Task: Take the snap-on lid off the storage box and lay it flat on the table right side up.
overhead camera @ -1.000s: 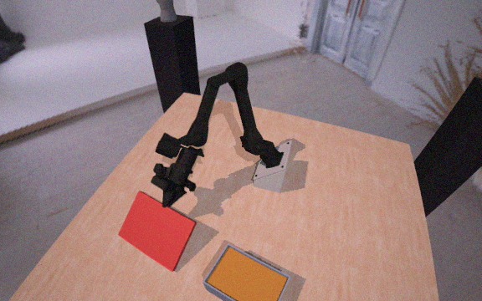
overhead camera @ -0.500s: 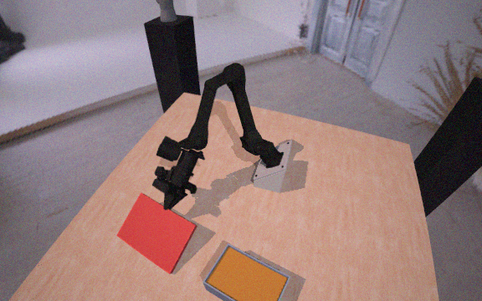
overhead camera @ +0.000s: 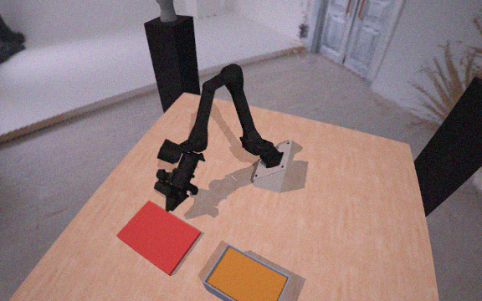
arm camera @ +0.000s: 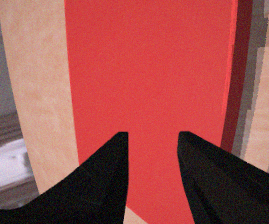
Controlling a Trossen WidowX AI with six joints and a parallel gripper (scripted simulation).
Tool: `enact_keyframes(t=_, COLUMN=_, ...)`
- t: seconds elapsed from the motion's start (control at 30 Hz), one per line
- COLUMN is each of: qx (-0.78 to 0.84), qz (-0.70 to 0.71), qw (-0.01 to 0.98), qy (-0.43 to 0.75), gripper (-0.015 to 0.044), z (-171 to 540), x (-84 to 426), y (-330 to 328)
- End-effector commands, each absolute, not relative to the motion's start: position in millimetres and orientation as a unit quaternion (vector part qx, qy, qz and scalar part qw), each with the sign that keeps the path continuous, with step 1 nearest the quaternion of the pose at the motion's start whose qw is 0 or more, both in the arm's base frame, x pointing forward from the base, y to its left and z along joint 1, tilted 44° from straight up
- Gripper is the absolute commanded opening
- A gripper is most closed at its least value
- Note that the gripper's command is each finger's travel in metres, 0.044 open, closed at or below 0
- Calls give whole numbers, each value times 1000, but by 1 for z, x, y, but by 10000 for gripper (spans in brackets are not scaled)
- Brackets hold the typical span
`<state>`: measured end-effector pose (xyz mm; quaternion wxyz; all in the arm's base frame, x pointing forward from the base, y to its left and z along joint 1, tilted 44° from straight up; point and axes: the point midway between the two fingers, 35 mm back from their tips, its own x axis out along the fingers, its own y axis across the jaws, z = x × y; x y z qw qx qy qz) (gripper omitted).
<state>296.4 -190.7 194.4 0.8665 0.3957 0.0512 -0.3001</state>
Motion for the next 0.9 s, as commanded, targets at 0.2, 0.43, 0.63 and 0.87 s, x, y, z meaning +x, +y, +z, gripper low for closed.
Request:
enact_keyframes(t=0.2, qx=394, qz=-298, qw=868, qy=51, gripper=301, z=196, x=296, y=-191)
enact_keyframes(t=0.43, qx=394, qz=-298, qw=868, qy=52, gripper=440, z=193, x=282, y=-190)
enact_keyframes(t=0.63, qx=393, qz=-299, qw=868, qy=52, gripper=440, z=191, x=270, y=-190)
enact_keyframes(t=0.87, qx=393, qz=-299, qw=868, qy=52, gripper=440, z=189, x=256, y=-189)
